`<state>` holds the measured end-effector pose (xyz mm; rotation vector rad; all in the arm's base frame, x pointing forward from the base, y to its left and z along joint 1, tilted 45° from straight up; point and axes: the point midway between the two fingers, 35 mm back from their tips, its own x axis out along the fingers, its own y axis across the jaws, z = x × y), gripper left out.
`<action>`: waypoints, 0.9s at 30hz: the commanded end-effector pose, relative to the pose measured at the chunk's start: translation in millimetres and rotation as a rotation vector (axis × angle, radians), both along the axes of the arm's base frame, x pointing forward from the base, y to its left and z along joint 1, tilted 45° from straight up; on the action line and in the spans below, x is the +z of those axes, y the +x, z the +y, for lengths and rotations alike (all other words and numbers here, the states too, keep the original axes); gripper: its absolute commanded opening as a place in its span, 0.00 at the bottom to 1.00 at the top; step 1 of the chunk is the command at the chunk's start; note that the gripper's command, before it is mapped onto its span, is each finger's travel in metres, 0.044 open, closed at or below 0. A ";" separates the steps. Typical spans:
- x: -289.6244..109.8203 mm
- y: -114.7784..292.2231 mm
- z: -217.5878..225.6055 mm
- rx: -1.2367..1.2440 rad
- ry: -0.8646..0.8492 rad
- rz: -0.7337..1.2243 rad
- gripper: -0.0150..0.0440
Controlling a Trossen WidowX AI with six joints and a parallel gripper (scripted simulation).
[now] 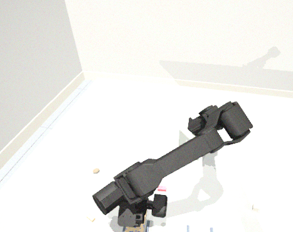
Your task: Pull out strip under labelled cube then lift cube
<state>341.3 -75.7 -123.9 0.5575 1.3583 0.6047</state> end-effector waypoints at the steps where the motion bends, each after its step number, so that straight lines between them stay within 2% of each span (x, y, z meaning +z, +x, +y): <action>1: -5.5 -14.1 5.7 0.013 0.005 0.026 0.25; 27: -10.8 -52.2 4.9 0.013 0.004 0.028 0.25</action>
